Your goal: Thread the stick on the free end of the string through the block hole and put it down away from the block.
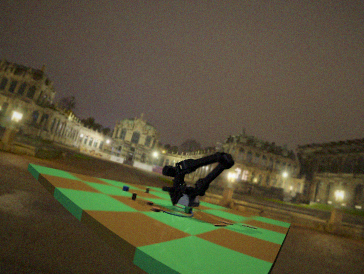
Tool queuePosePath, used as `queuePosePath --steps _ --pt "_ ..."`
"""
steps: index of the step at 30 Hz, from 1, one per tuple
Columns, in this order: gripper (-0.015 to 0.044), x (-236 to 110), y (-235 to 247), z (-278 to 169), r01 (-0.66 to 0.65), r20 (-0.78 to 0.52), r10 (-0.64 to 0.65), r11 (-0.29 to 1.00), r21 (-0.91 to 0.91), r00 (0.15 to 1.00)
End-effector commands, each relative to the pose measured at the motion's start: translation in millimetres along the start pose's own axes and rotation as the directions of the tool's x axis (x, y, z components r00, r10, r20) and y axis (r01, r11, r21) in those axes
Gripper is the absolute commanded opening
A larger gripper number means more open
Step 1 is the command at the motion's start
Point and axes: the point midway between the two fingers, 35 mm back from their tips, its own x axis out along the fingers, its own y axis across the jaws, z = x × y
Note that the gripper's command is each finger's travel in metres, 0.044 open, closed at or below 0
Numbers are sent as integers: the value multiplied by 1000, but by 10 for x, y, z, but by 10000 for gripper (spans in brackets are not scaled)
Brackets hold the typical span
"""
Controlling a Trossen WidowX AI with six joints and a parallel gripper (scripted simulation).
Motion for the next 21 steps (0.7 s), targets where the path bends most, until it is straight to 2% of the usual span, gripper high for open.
queuePosePath --steps 1,13,21 --pt "0 -2 5 -58 0 -3 0 1000 -2 1000" --pt "0 -34 7 -166 1 -3 -1 1000 3 1000" --pt "0 79 9 -300 -11 -2 11 1000 6 1000"
